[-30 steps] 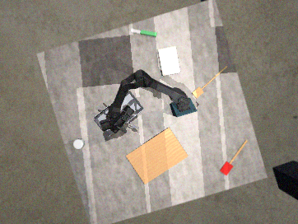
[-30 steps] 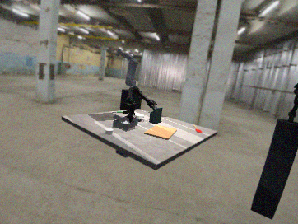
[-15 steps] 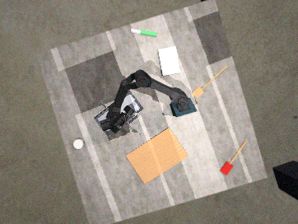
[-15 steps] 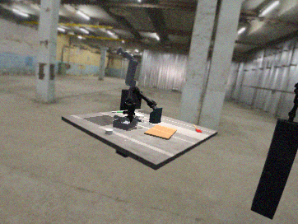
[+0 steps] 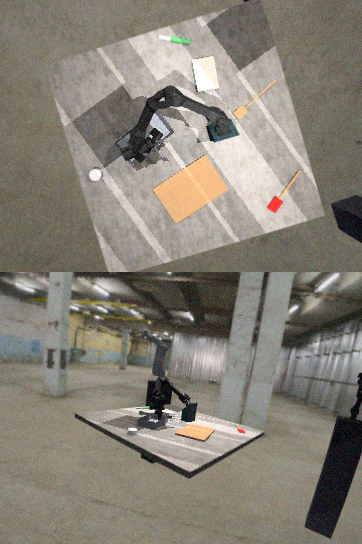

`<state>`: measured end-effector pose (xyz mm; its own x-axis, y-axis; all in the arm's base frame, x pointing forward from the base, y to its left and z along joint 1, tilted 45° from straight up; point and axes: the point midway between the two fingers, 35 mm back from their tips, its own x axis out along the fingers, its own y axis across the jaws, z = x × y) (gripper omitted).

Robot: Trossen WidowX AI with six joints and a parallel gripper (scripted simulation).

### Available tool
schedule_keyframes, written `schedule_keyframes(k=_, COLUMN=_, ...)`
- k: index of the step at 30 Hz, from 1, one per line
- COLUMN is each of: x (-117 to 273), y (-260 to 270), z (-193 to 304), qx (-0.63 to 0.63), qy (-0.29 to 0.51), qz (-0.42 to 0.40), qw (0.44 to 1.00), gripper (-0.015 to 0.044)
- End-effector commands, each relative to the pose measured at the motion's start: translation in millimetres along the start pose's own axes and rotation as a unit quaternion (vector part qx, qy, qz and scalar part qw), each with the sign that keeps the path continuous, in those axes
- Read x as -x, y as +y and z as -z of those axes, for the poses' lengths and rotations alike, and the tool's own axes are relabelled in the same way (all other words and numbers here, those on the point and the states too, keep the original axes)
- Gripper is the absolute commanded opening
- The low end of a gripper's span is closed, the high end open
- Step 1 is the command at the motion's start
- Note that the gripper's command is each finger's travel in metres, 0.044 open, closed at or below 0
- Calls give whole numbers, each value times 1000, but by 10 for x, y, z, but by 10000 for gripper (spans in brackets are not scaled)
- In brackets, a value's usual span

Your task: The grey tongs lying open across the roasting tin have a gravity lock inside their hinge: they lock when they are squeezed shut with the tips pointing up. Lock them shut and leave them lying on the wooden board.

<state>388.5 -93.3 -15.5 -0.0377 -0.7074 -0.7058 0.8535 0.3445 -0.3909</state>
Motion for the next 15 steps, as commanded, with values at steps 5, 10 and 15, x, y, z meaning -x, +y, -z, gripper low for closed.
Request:
schedule_keyframes(k=5, x=1062, y=20, z=6, qx=-1, qy=-5, qz=-12, qw=1000, gripper=-150)
schedule_keyframes(k=10, x=1135, y=5, z=10, qx=-1, qy=-6, qz=-11, qw=1000, gripper=-150)
schedule_keyframes(k=15, x=1135, y=5, z=10, qx=-1, qy=-6, qz=-11, qw=1000, gripper=-150)
